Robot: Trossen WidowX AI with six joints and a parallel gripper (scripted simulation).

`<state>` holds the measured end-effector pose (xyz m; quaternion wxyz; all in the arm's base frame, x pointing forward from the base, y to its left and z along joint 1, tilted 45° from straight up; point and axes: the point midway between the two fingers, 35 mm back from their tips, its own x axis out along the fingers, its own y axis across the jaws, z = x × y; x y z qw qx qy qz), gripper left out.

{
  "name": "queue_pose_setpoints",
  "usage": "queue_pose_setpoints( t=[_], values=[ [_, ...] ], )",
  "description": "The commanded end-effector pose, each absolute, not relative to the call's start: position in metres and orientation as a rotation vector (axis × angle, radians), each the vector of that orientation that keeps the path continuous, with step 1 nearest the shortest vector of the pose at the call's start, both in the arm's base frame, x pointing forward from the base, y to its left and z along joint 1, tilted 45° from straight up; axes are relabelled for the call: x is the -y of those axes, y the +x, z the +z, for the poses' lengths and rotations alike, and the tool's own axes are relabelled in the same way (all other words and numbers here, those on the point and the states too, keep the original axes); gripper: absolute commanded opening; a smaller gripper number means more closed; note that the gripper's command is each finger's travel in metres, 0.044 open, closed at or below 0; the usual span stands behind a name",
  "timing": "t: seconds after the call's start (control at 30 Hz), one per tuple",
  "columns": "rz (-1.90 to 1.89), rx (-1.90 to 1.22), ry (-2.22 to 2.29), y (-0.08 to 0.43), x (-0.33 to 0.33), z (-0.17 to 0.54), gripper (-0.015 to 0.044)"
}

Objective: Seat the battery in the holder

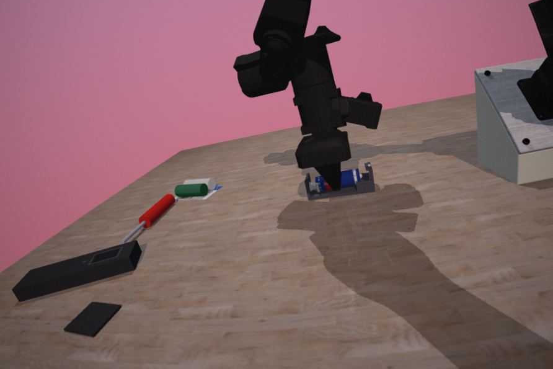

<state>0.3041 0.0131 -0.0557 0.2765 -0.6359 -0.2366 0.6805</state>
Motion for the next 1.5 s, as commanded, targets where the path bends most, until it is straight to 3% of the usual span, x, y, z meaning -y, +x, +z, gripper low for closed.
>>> queue_pose_setpoints(
  t=[0.0, 1.47],
  values=[
    [1.800, 0.635, -1.727, 0.305, -0.015, -0.055, 0.0078],
    [1.767, 0.604, -1.770, 0.291, -0.016, -0.054, 0.0078]
  ],
)
